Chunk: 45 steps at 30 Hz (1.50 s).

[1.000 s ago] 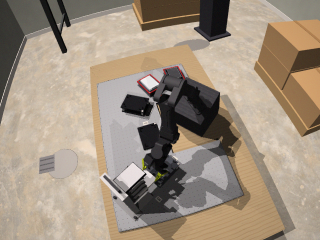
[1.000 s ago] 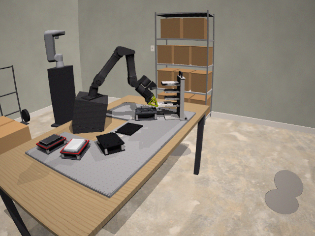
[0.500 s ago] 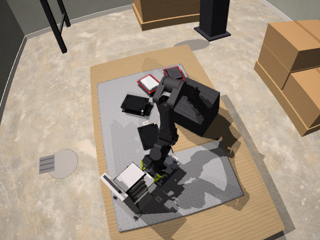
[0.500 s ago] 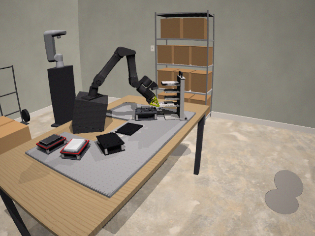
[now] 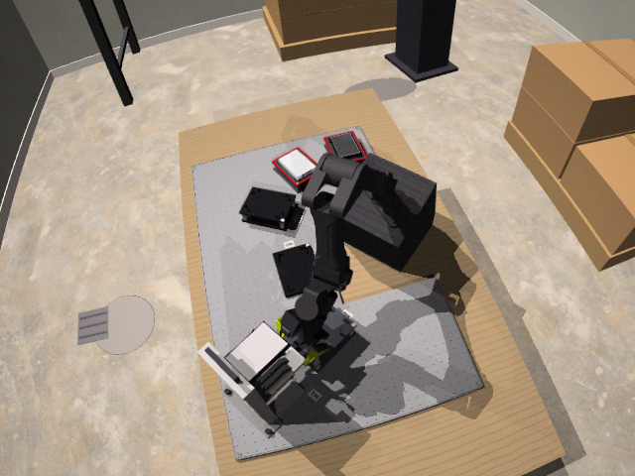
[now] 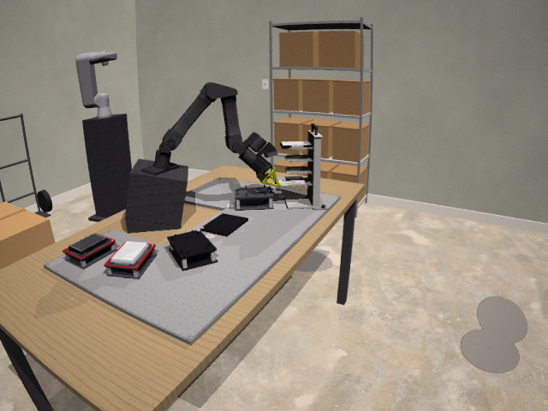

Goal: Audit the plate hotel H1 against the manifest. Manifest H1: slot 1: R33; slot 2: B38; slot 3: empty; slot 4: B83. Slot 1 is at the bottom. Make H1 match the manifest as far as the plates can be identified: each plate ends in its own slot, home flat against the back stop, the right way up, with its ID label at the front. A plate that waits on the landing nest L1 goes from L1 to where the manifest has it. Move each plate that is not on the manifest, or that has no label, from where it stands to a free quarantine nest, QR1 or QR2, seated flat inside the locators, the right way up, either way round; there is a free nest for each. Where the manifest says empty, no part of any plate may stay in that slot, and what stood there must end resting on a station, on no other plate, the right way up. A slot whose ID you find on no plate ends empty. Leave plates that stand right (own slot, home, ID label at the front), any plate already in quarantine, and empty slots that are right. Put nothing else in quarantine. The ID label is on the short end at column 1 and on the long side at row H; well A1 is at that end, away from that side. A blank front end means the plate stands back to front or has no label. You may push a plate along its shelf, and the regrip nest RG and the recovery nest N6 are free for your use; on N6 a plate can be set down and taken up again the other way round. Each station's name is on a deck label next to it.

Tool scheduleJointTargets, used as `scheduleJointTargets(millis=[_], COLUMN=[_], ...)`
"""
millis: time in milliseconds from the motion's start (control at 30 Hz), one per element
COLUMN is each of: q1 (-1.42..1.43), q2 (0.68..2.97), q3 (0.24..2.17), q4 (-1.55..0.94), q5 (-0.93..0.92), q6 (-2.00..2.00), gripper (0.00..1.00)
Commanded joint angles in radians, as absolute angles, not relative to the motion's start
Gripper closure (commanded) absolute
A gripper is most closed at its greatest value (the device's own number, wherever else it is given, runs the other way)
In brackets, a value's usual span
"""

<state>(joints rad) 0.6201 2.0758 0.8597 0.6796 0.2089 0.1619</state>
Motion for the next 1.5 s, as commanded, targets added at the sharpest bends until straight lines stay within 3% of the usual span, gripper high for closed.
scheduleJointTargets(millis=[0, 500, 1467], q1=[0.617, 0.617, 0.663], q2=[2.078, 2.079, 1.962], q3=[0.866, 0.867, 0.663], q4=[0.671, 0.671, 0.762], q5=[0.206, 0.206, 0.243], q6=[0.161, 0.161, 0.186], gripper=[0.00, 0.00, 0.00])
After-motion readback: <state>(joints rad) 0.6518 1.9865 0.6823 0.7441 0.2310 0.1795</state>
